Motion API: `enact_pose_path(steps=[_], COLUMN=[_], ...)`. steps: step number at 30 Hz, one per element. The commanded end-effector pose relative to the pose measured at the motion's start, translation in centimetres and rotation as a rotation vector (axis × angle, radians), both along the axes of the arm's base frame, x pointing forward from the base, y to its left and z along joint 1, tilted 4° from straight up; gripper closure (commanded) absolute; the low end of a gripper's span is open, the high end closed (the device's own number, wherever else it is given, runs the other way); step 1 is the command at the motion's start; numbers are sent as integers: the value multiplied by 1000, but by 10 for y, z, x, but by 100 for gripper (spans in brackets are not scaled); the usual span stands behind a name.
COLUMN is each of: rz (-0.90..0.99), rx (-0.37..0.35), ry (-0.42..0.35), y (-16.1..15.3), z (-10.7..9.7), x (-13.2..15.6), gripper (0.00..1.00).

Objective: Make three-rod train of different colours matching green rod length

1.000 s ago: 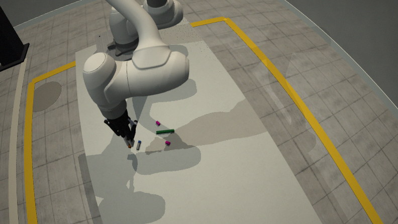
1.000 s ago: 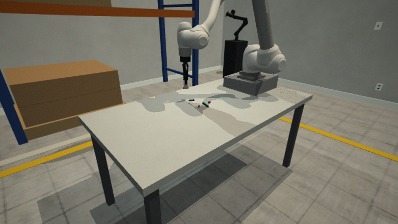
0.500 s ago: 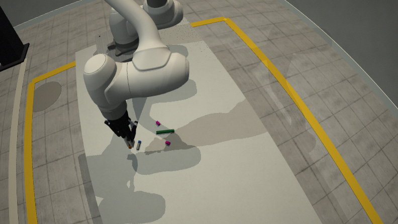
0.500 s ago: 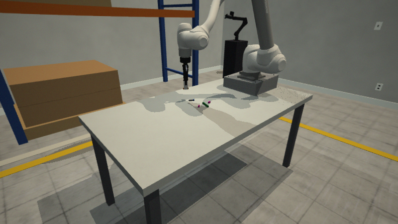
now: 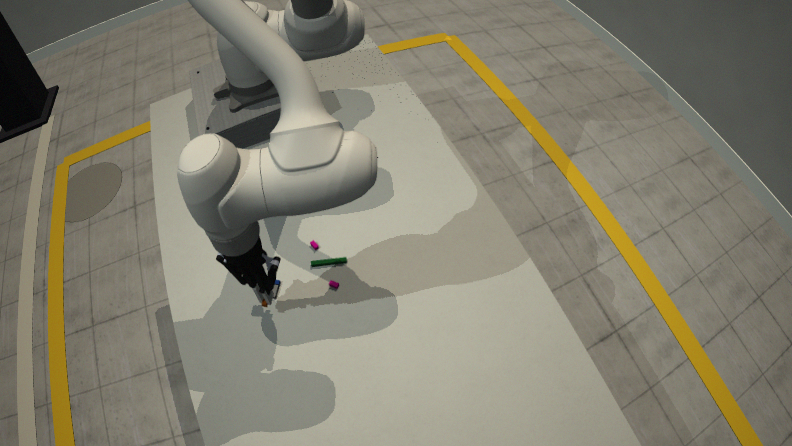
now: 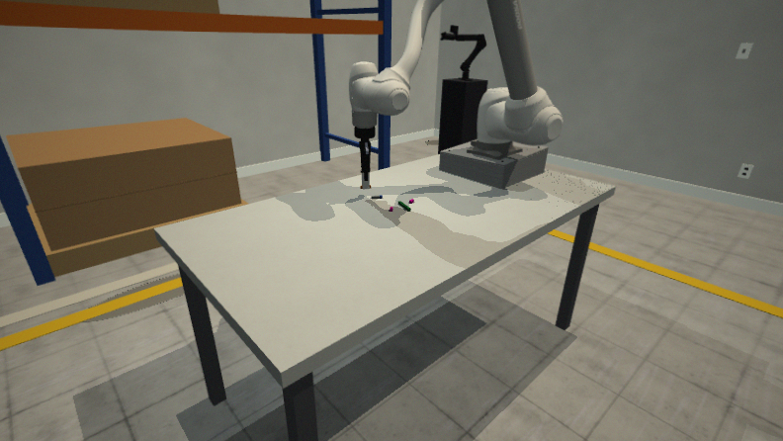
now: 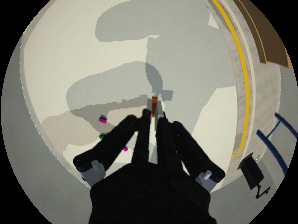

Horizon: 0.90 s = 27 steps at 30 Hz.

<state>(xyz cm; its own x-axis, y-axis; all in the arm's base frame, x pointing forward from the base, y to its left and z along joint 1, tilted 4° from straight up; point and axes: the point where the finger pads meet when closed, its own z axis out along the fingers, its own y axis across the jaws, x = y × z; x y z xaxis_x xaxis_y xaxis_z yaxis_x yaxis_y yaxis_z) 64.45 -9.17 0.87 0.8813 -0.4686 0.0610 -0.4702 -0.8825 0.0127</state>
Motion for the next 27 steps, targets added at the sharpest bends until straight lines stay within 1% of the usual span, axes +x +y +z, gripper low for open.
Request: enact_pose_path(steps=[1,2,7,11,27], rz=[0,0,0,0,0], rx=[0,0,0,0,0], ry=[0,0,0,0,0], y=[0,0,-1,-1,-1], z=[-7,-7,-23,-30,-32], x=[1,1,1,2,2], gripper=[97,97,97,97,97])
